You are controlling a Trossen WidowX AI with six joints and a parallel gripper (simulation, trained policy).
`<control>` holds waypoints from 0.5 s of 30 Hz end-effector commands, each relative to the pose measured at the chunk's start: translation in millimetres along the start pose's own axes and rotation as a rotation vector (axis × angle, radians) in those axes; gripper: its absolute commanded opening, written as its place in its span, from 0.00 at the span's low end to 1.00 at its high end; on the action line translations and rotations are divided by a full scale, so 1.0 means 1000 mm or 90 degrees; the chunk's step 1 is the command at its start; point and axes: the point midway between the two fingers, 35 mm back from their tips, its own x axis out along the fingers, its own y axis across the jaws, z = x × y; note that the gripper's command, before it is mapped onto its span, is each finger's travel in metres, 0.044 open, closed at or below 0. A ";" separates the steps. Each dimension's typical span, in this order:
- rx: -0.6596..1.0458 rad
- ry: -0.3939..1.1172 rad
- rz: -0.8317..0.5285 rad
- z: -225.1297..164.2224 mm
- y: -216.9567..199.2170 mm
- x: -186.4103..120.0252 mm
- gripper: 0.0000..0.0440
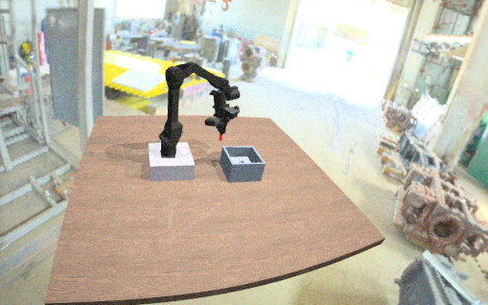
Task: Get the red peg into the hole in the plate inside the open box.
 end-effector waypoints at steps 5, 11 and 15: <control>0.020 -0.012 -0.008 0.033 -0.001 0.002 0.00; 0.042 -0.018 -0.009 0.060 -0.003 0.007 0.00; 0.058 -0.020 -0.011 0.077 -0.005 0.012 0.00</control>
